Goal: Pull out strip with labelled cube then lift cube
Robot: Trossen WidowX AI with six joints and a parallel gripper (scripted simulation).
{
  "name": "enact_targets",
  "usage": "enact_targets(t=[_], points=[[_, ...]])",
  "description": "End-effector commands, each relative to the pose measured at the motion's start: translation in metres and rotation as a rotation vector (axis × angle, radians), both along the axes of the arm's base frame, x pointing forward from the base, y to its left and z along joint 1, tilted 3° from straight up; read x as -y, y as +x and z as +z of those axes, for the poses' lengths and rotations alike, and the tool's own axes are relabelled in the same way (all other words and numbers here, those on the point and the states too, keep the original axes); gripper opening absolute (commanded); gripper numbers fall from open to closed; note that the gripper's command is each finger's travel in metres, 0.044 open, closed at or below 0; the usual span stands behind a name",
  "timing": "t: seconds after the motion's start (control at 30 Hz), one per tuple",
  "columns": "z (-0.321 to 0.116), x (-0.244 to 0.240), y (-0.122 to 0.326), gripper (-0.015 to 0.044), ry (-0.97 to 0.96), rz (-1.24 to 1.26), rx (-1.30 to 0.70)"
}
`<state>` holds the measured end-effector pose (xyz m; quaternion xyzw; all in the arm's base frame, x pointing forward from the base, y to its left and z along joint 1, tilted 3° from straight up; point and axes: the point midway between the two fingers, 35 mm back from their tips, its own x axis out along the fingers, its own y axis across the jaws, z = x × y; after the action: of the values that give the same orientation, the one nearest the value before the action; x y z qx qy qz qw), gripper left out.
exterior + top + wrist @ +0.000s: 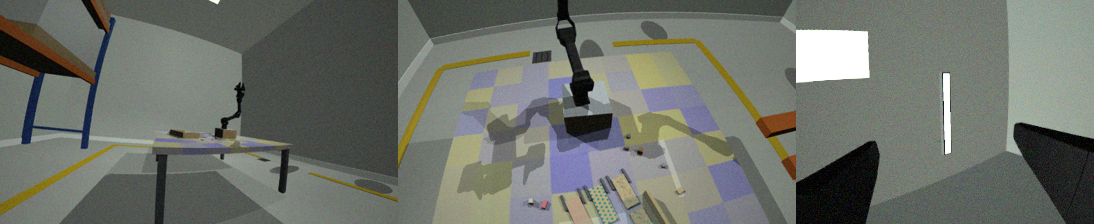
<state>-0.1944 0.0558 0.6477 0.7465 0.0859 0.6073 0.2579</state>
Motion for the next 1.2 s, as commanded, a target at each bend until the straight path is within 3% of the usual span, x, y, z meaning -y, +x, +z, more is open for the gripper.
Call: enact_targets(t=[0.0,0.3,0.57,0.87,1.17], points=[[0.0,0.0,0.003,0.04,-0.001,-0.008,-0.002],[0.002,0.0,0.132,0.04,-0.101,-0.36,-0.091],[-0.032,0.006,0.265,0.04,-0.305,-0.713,-0.193],[-0.112,0.021,0.392,0.04,-0.657,-1.044,-0.29],[-0.227,0.041,0.483,0.04,-1.132,-1.255,-0.341]])
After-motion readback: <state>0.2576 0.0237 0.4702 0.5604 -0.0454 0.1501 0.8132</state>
